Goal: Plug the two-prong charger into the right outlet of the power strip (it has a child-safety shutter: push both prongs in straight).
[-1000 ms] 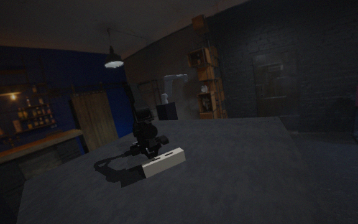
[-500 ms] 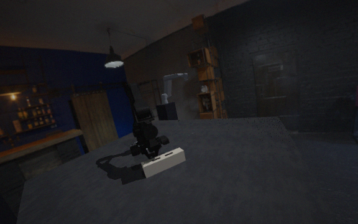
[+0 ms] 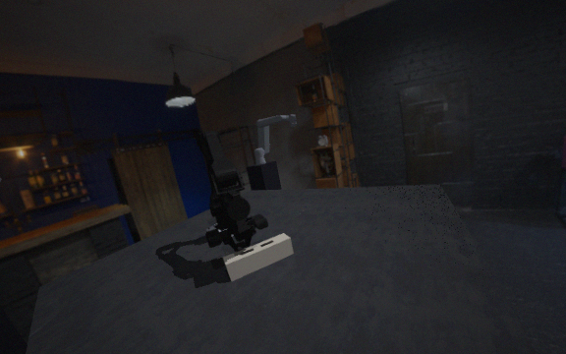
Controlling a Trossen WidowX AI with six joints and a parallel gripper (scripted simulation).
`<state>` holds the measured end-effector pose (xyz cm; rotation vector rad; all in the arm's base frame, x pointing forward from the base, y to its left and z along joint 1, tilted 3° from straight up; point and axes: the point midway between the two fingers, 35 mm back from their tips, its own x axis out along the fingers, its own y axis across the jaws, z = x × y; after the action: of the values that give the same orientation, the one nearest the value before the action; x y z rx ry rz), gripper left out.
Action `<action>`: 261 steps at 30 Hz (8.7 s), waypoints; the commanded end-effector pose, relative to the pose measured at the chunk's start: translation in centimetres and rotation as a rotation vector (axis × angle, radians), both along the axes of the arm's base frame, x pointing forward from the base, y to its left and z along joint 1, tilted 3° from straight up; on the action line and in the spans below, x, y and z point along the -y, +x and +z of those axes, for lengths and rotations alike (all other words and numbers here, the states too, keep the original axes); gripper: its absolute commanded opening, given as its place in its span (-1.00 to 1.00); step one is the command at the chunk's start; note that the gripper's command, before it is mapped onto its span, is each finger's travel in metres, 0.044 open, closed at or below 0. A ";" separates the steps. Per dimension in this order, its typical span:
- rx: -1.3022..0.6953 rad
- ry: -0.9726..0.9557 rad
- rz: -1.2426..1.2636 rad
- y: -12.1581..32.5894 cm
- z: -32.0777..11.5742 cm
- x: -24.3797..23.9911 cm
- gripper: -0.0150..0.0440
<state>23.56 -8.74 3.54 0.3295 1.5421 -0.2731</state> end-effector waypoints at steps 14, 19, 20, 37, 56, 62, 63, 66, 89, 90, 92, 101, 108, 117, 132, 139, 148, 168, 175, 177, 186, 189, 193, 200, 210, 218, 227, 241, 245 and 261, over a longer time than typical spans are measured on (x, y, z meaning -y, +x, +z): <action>0.003 0.004 -0.006 0.3 0.1 0.0 -0.49; 0.003 0.004 -0.006 0.5 0.1 0.1 -0.49; 0.003 0.004 -0.006 0.5 0.1 0.1 -0.49; 0.004 0.004 -0.006 1.0 0.1 0.4 -0.49; 0.004 0.004 -0.006 1.5 0.2 0.6 -0.49; 0.004 0.004 -0.006 1.7 0.2 0.7 -0.49; 0.005 0.004 -0.006 1.8 0.2 0.7 -0.49; 0.005 0.004 -0.006 1.9 0.2 0.7 -0.49; 0.005 0.003 -0.006 2.7 0.2 1.1 -0.49; 0.005 0.003 -0.006 2.8 0.2 1.1 -0.49; 0.005 0.003 -0.006 2.8 0.2 1.1 -0.49; 0.006 0.003 -0.006 2.9 0.2 1.1 -0.49; 0.005 0.003 -0.006 2.9 0.2 1.1 -0.49; 0.005 0.003 -0.006 2.8 0.1 1.1 -0.49; 0.005 0.003 -0.006 2.6 0.1 1.0 -0.49; 0.005 0.003 -0.006 2.5 0.2 1.0 -0.49; -0.019 0.012 -0.003 2.0 0.1 0.8 -0.49; -0.019 0.012 -0.003 1.9 0.1 0.8 1.00; -0.015 0.011 -0.004 1.7 0.1 0.7 1.00; -0.014 0.010 -0.004 1.7 0.1 0.7 1.00; -0.008 0.008 -0.004 1.4 0.1 0.5 1.00; -0.006 0.007 -0.005 1.3 0.1 0.5 1.00; -0.004 0.007 -0.005 1.2 0.1 0.5 1.00; 0.000 0.005 -0.005 1.0 0.0 0.4 1.00; 0.001 0.005 -0.005 0.3 0.0 0.1 1.00; 0.001 0.005 -0.006 -0.6 0.0 -0.3 1.00; 0.000 0.005 -0.006 -1.7 -0.1 -0.7 1.00; -0.001 0.006 -0.006 -3.4 -0.3 -1.4 1.00; -0.001 0.006 -0.006 -3.8 -0.4 -1.6 1.00; 0.392 -0.160 -0.019 -3.0 5.1 -1.1 1.00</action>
<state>20.38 -7.46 6.84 0.2766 1.2599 -0.3001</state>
